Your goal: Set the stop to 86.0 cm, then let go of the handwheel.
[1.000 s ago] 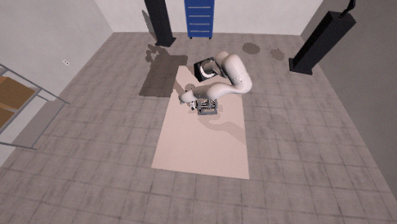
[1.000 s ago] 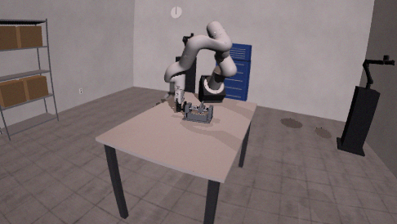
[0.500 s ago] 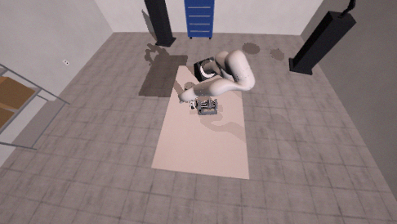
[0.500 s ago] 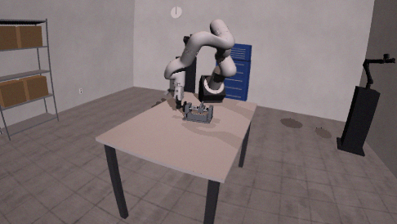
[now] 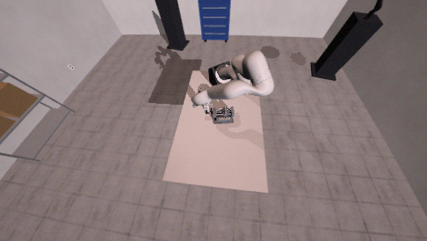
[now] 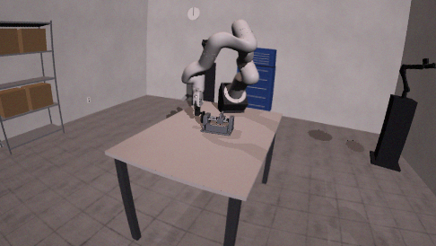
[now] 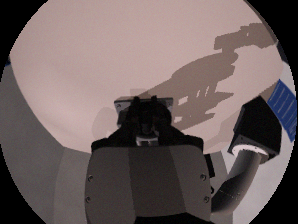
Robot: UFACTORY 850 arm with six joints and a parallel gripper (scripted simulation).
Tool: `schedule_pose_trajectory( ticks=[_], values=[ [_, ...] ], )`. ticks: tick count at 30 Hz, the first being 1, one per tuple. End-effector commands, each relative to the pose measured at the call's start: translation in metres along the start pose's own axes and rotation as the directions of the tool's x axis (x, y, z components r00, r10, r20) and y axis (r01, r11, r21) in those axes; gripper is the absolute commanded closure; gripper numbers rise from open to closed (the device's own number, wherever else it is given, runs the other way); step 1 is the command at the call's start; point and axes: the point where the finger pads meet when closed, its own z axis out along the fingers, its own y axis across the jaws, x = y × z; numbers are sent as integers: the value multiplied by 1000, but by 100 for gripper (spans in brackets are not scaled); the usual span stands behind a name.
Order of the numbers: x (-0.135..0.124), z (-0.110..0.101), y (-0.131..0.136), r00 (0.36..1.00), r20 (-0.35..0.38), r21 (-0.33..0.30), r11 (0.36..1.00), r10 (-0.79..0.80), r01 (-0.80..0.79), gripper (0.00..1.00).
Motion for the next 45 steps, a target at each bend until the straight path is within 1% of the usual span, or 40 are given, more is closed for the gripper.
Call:
schedule_pose_trajectory(
  ticks=[1, 13, 26, 45],
  values=[
    [0, -1, 5, 1000, 0, 2, 1000, -1, 1, 94],
    [0, 5, 20, 1000, 0, 2, 1000, -1, 1, 94],
    [0, 16, 28, 1000, 0, 2, 1000, -1, 1, 94],
    [0, 34, 30, 1000, 0, 2, 1000, -1, 1, 94]
  ],
)
